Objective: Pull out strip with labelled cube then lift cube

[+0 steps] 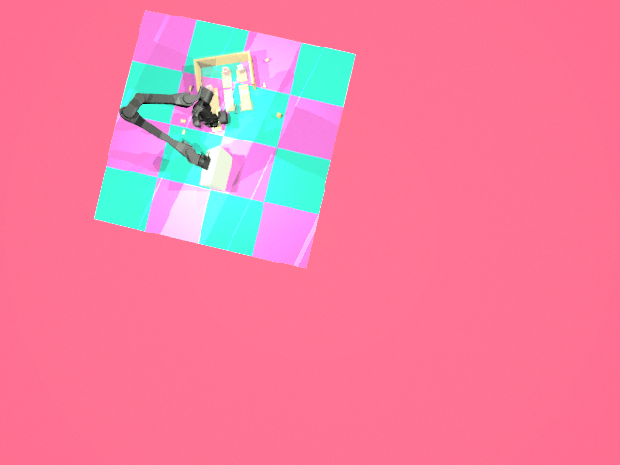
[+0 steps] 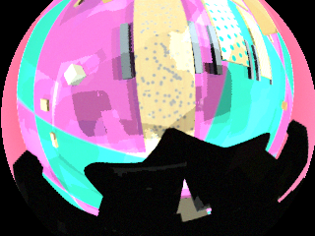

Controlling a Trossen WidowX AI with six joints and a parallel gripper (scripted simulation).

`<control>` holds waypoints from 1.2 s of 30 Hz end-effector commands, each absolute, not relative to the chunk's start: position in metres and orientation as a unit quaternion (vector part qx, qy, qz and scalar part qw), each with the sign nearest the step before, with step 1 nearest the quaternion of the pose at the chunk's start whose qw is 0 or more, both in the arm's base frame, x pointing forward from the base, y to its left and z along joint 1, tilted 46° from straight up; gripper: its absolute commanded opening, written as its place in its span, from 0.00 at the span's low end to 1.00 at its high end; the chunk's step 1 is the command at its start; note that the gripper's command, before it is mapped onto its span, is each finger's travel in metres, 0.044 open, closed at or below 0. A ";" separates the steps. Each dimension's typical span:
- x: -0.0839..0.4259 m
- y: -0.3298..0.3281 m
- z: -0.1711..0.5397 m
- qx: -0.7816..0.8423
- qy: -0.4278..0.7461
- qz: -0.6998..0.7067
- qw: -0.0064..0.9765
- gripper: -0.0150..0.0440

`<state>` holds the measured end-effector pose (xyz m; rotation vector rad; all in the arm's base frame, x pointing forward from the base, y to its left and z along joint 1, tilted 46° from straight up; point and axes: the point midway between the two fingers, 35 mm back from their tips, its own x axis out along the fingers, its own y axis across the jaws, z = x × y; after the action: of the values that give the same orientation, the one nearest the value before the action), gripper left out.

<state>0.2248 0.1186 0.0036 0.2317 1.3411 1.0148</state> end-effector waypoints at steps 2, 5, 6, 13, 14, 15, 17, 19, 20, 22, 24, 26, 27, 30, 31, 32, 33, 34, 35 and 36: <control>0.209 0.115 -0.003 0.100 0.604 0.447 0.652 0.25; 0.205 0.113 -0.005 0.100 0.604 0.447 0.652 0.25; 0.204 0.113 -0.005 0.100 0.604 0.447 0.652 0.25; 0.195 0.109 -0.008 0.100 0.605 0.447 0.651 0.25; 0.194 0.108 -0.008 0.100 0.605 0.447 0.651 0.25; 0.193 0.107 -0.008 0.100 0.605 0.447 0.651 0.25; 0.191 0.106 -0.009 0.100 0.605 0.447 0.651 0.25; 0.188 0.105 -0.010 0.100 0.605 0.447 0.651 0.25; 0.187 0.104 -0.010 0.100 0.605 0.447 0.651 0.25; 0.185 0.103 -0.011 0.100 0.605 0.447 0.651 0.25; 0.182 0.102 -0.012 0.100 0.605 0.447 0.651 0.25; 0.180 0.101 -0.013 0.100 0.605 0.447 0.651 0.25; 0.179 0.100 -0.013 0.100 0.605 0.447 0.651 0.25; 0.175 0.099 -0.014 0.100 0.605 0.447 0.651 0.25; 0.174 0.098 -0.014 0.100 0.605 0.447 0.651 0.25; 0.173 0.097 -0.015 0.100 0.605 0.447 0.651 0.25; 0.172 0.097 -0.015 0.100 0.605 0.447 0.651 0.25; 0.171 0.096 -0.016 0.100 0.605 0.447 0.651 0.25; 0.170 0.096 -0.016 0.100 0.605 0.447 0.651 0.25; 0.169 0.095 -0.016 0.100 0.605 0.447 0.651 0.25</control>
<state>0.1833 0.0969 -0.0108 0.2324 1.3399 1.0135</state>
